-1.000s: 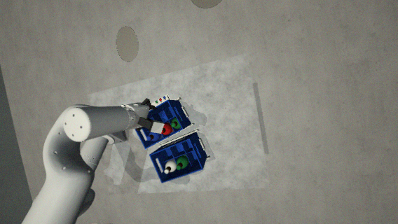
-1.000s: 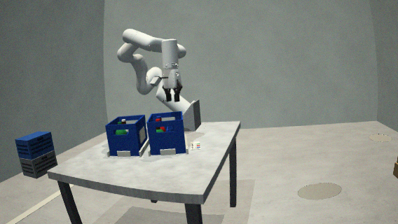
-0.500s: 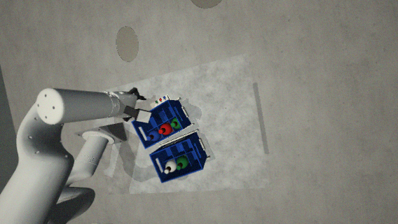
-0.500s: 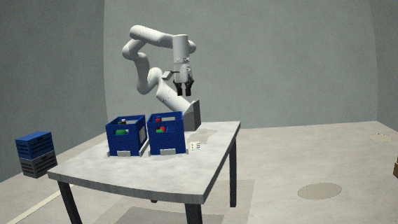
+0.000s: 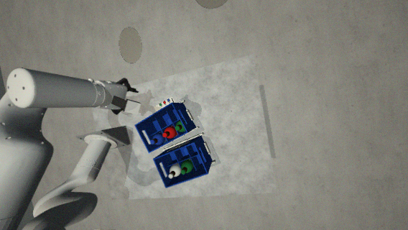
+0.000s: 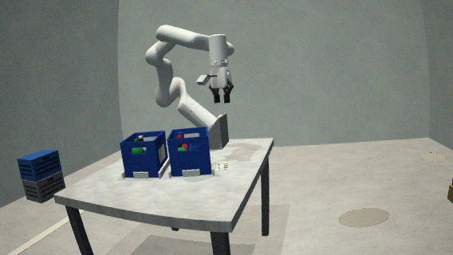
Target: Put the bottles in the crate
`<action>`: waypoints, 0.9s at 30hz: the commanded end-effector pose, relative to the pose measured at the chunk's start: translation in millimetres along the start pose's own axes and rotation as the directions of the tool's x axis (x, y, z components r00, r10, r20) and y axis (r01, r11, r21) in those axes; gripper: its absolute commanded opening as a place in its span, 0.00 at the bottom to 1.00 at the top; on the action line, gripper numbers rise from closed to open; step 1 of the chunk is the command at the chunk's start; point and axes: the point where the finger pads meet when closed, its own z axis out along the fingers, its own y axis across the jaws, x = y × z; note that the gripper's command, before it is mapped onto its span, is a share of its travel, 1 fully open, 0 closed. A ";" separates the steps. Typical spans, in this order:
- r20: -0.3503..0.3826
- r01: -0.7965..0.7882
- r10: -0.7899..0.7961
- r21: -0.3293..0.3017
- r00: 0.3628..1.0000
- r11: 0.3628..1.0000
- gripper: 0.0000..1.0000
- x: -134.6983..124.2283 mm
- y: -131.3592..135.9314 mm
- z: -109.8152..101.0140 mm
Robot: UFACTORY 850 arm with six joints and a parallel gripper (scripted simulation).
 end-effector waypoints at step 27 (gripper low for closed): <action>0.000 -0.001 0.001 0.002 1.000 1.000 0.65 -105.6 -53.8 -44.6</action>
